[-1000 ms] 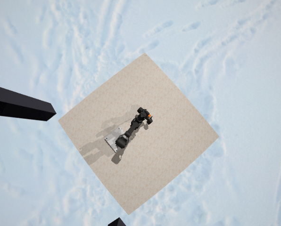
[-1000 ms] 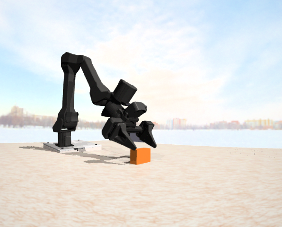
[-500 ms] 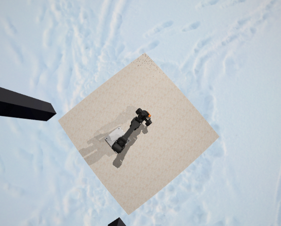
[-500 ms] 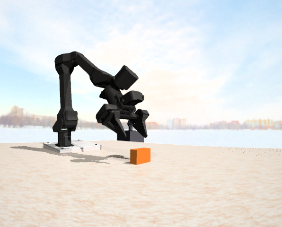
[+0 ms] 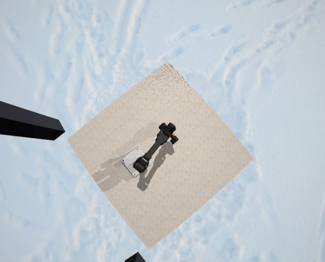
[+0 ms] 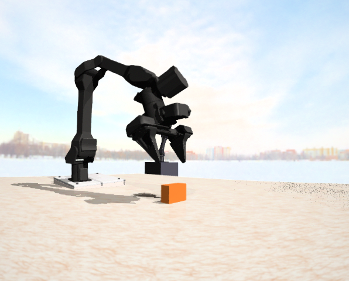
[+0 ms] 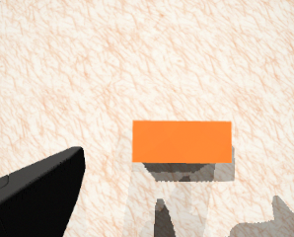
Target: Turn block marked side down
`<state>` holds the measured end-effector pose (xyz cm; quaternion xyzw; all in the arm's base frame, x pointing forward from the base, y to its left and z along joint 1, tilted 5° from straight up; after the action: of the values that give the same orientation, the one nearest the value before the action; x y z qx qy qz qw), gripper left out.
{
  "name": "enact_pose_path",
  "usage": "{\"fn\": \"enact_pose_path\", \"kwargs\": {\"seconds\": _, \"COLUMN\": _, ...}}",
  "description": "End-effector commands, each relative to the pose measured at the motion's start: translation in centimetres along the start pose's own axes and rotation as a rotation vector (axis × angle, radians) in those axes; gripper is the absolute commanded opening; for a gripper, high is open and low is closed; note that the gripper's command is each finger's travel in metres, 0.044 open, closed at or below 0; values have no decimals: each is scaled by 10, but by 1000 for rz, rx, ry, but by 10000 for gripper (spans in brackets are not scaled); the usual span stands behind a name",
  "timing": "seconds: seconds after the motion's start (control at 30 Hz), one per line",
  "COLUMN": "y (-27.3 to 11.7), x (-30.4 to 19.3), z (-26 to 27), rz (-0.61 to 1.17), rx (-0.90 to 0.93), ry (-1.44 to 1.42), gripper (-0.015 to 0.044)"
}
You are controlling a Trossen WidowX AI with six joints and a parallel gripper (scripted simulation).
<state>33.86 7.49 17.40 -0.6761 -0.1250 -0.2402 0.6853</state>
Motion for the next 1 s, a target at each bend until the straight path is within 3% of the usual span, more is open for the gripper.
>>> {"fn": "enact_pose_path", "kwargs": {"seconds": 0.0, "y": -1, "x": 24, "z": 6, "rz": 185, "rx": -39, "ry": 9, "gripper": 440}}
{"fn": "enact_pose_path", "kwargs": {"seconds": 0.27, "y": -5, "x": 46, "z": 10, "rz": 409, "rx": -91, "ry": 14, "gripper": 440}}
{"fn": "enact_pose_path", "kwargs": {"seconds": 0.67, "y": -5, "x": 46, "z": 10, "rz": 415, "rx": -93, "ry": 14, "gripper": 440}}
{"fn": "enact_pose_path", "kwargs": {"seconds": 0.83, "y": 25, "x": 33, "z": 7, "rz": 414, "rx": -93, "ry": 14, "gripper": 440}}
{"fn": "enact_pose_path", "kwargs": {"seconds": 0.97, "y": 27, "x": 32, "z": 7, "rz": 414, "rx": -93, "ry": 14, "gripper": 440}}
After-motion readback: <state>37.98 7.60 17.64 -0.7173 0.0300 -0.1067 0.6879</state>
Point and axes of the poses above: the point midway between the two fingers, 35 mm back from their tips, its own y axis out along the fingers, its own z axis across the jaws, x = y × z, the point moved 5 cm from there along -y, back along the fingers, and after that the axes turned 14 degrees about y, right-handed, at the moved point
